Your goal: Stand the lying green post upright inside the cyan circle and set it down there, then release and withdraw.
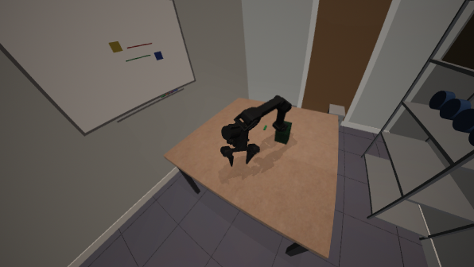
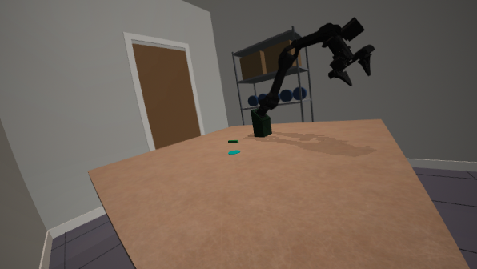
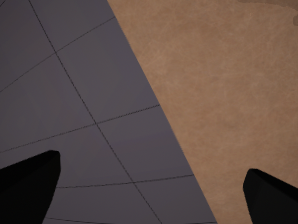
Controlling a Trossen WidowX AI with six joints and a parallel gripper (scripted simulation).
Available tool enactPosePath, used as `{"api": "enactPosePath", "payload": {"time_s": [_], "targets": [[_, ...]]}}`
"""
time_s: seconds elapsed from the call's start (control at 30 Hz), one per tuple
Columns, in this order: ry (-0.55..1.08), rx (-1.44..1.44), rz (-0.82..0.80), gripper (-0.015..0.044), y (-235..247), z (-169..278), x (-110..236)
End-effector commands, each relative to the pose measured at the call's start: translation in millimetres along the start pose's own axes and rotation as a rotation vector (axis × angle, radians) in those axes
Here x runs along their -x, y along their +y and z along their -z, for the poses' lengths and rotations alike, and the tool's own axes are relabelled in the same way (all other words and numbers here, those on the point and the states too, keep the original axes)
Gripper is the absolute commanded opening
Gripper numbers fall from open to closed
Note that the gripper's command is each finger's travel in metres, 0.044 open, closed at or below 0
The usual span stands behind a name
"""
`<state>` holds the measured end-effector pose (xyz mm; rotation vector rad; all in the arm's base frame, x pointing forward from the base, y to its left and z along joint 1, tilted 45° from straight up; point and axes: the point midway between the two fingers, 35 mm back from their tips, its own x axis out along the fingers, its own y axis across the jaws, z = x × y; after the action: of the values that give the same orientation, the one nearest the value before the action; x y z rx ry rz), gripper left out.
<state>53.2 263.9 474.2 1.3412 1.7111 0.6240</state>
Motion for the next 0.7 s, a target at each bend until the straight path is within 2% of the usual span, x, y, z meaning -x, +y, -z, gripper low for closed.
{"api": "enactPosePath", "payload": {"time_s": [0.0,0.17,0.2,0.43,0.67], "targets": [[-0.006,0.0,0.001,0.0374,0.2,-2.5,-1.3],[-0.157,-0.008,0.047,0.0242,1.7,-71.2,-28.2],[-0.189,-0.012,0.059,0.0233,1.0,-88.0,-32.3],[-0.363,-0.055,0.139,0.0233,-11.5,-190.2,-41.3],[-0.502,-0.132,0.23,0.0233,-42.8,-292.7,-24.2]]}}
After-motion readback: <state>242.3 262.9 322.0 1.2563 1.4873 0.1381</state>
